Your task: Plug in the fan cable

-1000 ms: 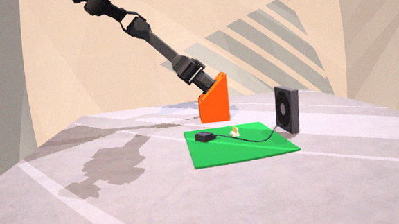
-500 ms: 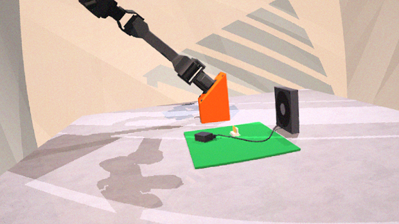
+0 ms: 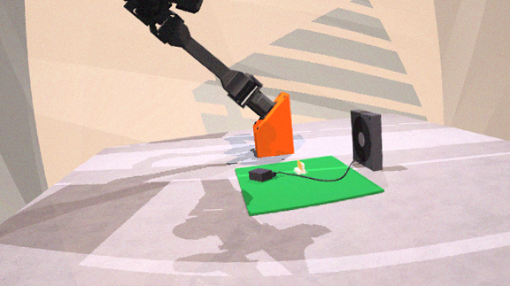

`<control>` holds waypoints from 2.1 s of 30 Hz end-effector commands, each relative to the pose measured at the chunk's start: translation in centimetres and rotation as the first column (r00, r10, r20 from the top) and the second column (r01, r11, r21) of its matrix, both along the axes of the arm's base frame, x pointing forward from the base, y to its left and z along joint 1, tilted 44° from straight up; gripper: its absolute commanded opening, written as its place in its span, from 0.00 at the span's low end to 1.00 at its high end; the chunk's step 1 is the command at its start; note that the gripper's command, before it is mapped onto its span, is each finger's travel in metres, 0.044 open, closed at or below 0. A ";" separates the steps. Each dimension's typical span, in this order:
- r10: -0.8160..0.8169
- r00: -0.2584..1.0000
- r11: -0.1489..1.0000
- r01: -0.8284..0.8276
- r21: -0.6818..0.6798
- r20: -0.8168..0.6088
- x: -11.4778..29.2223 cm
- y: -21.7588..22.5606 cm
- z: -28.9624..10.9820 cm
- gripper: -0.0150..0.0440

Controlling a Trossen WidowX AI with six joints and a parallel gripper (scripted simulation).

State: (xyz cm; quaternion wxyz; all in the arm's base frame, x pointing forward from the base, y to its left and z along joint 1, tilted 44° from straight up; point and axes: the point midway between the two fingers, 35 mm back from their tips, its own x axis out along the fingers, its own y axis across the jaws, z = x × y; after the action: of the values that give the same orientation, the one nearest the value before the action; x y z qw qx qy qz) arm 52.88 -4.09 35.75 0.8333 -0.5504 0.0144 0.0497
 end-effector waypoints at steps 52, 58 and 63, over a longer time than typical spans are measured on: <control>-0.801 -0.288 0.342 0.501 -0.795 -0.526 -22.6 -7.5 -34.7 0.61; -0.801 -0.287 0.342 0.501 -0.795 -0.526 -22.7 -8.2 -35.4 0.61; -0.801 -0.287 0.342 0.501 -0.795 -0.525 -22.8 -8.7 -36.0 0.61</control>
State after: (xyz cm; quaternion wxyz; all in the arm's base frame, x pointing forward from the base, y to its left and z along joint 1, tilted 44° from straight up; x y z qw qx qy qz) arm 30.17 -12.49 0.27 0.4366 -0.3887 0.8018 -0.1241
